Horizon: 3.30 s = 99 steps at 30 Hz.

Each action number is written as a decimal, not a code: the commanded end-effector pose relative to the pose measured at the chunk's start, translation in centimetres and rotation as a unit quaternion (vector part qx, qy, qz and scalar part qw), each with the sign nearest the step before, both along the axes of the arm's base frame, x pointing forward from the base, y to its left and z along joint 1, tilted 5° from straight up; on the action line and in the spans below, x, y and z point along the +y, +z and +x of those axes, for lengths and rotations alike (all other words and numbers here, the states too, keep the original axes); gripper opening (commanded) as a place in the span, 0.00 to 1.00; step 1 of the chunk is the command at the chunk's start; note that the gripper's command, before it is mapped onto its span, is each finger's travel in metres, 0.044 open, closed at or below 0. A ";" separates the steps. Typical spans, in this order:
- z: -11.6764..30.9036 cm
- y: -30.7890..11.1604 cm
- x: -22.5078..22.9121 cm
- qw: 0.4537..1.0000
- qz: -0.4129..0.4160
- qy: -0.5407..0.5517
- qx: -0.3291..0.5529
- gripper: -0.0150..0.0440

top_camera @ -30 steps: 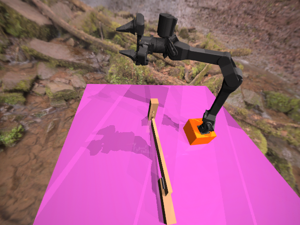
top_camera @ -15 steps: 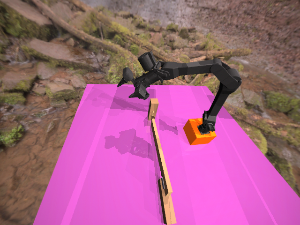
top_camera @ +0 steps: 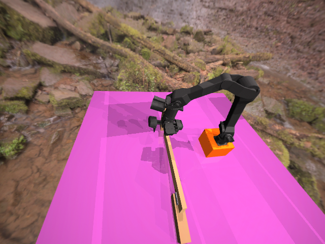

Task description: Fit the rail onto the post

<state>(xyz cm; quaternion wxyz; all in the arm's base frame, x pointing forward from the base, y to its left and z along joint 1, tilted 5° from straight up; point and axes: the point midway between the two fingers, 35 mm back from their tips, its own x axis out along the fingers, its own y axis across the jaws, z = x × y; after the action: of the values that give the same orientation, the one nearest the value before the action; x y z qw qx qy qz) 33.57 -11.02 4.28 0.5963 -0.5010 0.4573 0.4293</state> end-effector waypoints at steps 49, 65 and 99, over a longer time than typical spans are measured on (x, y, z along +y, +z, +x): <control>-3.3 -8.6 1.5 0.996 0.006 0.013 0.083 1.00; -3.3 -9.0 1.5 0.996 0.006 0.014 0.083 0.47; -3.3 -8.3 1.6 0.996 0.006 0.014 0.083 0.25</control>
<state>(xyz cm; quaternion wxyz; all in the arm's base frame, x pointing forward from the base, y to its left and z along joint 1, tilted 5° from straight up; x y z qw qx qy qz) 30.09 -9.38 -4.56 0.5523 -0.4625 0.4982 0.4825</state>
